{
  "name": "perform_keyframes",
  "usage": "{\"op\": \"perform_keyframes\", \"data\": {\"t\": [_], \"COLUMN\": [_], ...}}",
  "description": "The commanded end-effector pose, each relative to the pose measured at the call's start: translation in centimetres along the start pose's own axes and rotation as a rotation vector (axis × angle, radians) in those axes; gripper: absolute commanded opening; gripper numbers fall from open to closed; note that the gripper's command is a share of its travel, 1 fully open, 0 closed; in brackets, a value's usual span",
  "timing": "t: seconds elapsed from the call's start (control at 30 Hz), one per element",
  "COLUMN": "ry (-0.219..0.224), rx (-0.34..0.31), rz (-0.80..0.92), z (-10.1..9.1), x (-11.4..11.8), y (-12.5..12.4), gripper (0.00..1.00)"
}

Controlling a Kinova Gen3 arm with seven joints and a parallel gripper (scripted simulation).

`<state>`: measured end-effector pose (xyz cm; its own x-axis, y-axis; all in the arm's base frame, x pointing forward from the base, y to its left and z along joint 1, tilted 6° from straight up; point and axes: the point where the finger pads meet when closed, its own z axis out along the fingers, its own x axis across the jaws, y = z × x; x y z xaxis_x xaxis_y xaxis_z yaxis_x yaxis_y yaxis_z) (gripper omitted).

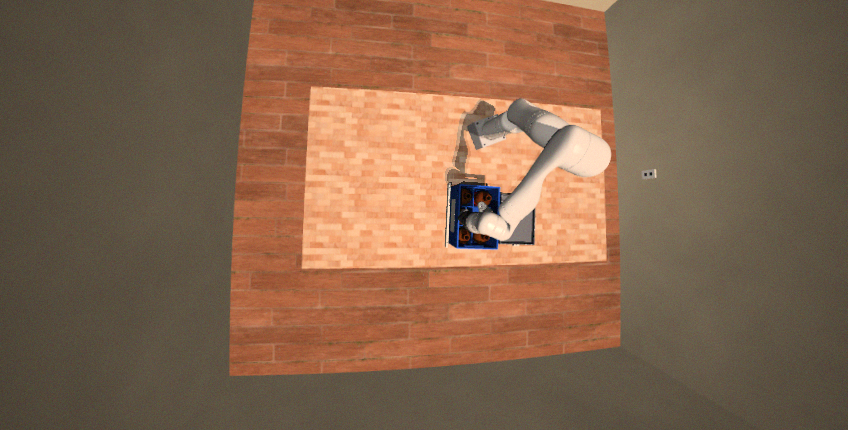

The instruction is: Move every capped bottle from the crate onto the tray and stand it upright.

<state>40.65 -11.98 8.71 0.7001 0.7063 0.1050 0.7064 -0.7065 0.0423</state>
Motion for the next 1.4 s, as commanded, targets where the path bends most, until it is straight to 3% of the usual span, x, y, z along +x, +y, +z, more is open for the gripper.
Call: {"op": "perform_keyframes", "data": {"t": [0.0, 0.03, 1.37], "ry": [-0.001, 0.000, 0.000], "rx": [0.002, -0.001, -0.001], "rz": [0.000, 0.000, 0.000], "z": [0.13, -0.01, -0.01], "x": [-0.03, 0.01, -0.01], "y": [-0.06, 0.03, 0.03], "gripper": [1.00, 0.00, 0.00]}}
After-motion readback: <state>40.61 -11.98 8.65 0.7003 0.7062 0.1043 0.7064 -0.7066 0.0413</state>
